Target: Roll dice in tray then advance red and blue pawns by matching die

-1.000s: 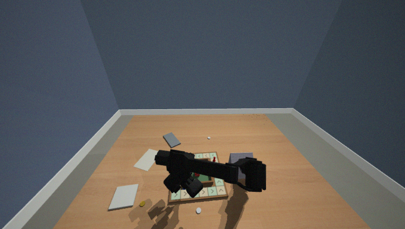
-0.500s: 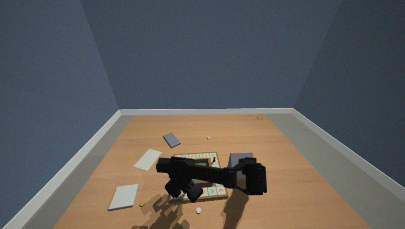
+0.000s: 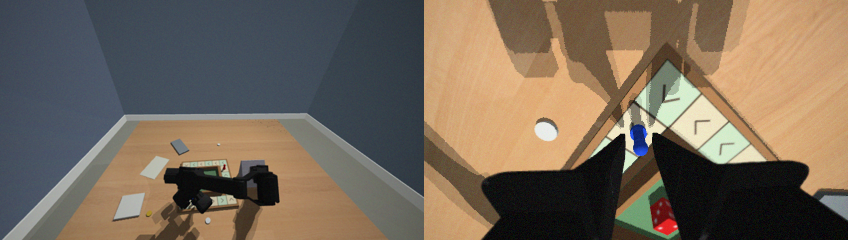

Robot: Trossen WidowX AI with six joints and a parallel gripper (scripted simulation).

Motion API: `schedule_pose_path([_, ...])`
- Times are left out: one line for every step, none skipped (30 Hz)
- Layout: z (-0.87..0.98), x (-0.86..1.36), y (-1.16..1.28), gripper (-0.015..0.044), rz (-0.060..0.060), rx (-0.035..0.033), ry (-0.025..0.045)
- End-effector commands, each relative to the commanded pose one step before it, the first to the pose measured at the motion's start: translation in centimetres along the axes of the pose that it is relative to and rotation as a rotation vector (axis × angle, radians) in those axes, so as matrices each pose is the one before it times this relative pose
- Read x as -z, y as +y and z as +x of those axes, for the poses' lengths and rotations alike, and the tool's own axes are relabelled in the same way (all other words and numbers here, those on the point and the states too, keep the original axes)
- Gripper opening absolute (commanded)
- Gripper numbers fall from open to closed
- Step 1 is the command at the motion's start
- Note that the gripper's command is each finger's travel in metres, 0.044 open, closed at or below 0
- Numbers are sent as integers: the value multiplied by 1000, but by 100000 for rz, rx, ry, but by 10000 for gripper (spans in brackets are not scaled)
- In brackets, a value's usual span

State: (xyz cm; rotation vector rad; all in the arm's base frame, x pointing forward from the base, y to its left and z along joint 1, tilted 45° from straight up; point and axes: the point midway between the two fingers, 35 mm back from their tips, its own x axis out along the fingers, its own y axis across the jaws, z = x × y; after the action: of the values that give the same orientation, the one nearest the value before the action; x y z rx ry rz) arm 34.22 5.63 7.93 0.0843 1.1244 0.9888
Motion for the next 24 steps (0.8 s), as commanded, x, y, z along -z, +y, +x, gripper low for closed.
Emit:
schedule_pose_path([-28,1,16,210,-182,-12,47])
schedule_pose_path([0,0,0,236,0,0,0])
schedule_pose_path([-271,-10,-25,263,29,-4,21])
schedule_pose_path([-816,-21,-61,289,87,-29,50])
schedule_pose_path([-1373,-8,-52,315,145,-106,38])
schedule_pose_path([-1386,24,13,341,142,-175,-24])
schedule_pose_path([-836,28,40,367,83,-137,-45])
schedule_pose_path([-279,12,19,394,27,-51,-21])
schedule_pose_path([0,0,0,420,0,0,0])
schedule_pose_path([0,0,0,440,0,0,0])
schedule_pose_path([0,0,0,440,0,0,0])
schedule_pose_path([-142,237,-98,440,819,227,90])
schedule_pose_path([-419,711,-282,440,2456,650,262])
schedule_pose_path([-675,1187,-444,440,4089,981,414])
schedule_pose_path([-801,1488,-521,440,5122,1049,480])
schedule_pose_path([-751,1487,-491,440,5122,847,437])
schedule_pose_path([-698,1479,-459,440,5097,641,393])
schedule_pose_path([-646,1469,-426,440,5064,434,349])
schedule_pose_path([-594,1458,-393,440,5024,228,305])
schedule_pose_path([-543,1445,-359,440,4976,22,261])
schedule_pose_path([-492,1431,-324,440,4921,-183,216])
schedule_pose_path([-440,1410,-289,440,4842,-386,171])
schedule_pose_path([-393,1397,-255,440,4789,-589,127])
schedule_pose_path([-344,1378,-220,440,4711,-790,82])
